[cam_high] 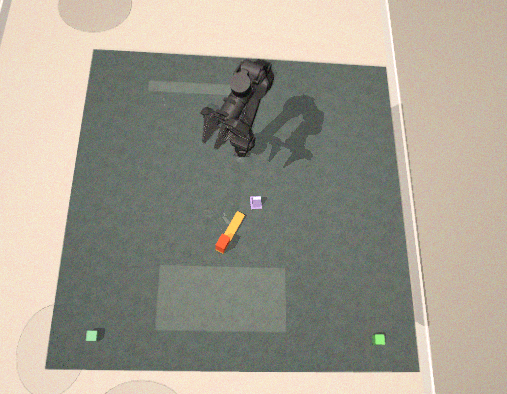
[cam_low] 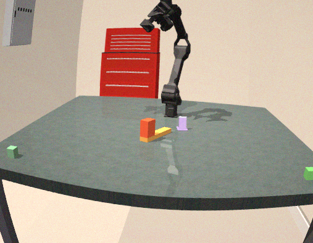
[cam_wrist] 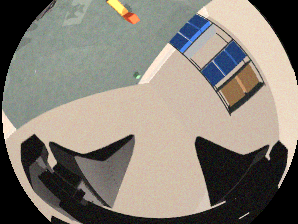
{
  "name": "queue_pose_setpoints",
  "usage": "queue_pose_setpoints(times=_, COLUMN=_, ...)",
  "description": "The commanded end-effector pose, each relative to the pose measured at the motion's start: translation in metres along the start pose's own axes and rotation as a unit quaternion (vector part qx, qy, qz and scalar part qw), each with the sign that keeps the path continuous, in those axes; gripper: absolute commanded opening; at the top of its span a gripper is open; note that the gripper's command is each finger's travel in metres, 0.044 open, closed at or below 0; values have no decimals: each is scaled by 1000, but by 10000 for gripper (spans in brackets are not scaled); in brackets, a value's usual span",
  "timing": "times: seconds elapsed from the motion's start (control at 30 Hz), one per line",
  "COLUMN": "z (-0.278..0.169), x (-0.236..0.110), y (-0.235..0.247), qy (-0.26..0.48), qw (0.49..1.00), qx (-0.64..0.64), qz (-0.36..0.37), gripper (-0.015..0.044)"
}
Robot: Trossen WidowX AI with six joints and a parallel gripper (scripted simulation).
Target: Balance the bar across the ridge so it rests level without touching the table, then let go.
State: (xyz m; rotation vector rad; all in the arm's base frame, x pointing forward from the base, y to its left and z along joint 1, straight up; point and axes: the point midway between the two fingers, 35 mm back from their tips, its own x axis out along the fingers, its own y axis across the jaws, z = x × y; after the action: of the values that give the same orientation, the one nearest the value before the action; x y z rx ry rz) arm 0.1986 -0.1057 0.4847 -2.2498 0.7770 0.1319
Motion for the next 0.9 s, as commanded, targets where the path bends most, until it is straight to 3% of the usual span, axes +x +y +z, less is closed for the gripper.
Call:
queue_pose_setpoints(times=0.0, z=15, x=25, y=0, qy=-41, qw=999, qx=-21, qz=17, gripper=315)
queue_pose_setpoints(times=0.87, z=144, x=143, y=19, qy=-309, qw=928, qx=-178, qz=112, gripper=315)
